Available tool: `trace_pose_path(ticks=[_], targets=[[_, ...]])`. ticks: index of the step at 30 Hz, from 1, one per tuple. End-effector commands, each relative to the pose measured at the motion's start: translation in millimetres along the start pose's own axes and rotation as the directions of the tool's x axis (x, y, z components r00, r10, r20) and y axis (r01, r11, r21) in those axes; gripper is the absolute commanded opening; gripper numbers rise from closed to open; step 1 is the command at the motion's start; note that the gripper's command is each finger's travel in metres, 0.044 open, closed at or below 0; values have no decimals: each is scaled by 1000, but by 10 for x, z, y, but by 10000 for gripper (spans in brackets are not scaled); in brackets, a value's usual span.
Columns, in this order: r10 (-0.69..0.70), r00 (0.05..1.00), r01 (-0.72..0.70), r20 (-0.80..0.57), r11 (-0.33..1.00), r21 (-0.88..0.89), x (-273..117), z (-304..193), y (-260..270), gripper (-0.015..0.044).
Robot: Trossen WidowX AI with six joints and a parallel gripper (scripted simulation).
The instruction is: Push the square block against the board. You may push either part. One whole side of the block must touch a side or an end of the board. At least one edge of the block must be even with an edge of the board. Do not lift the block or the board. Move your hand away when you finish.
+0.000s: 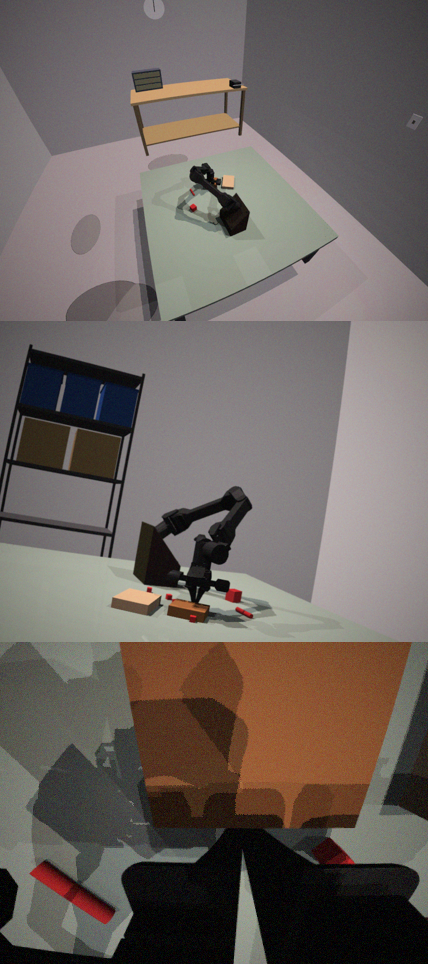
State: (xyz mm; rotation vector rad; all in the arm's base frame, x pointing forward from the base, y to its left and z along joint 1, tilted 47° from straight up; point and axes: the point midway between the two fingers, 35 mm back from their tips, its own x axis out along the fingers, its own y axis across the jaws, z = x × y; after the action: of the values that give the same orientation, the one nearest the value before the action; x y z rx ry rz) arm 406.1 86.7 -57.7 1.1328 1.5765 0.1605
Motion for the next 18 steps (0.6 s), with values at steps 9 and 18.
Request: trace_pose_path(ticks=[9, 18], targets=[[-1, 1000, 1, -1, 1000, -5, 7, -116, 6, 0], [-1, 1000, 1, -2, 1000, -4, 8, -262, 9, 0]])
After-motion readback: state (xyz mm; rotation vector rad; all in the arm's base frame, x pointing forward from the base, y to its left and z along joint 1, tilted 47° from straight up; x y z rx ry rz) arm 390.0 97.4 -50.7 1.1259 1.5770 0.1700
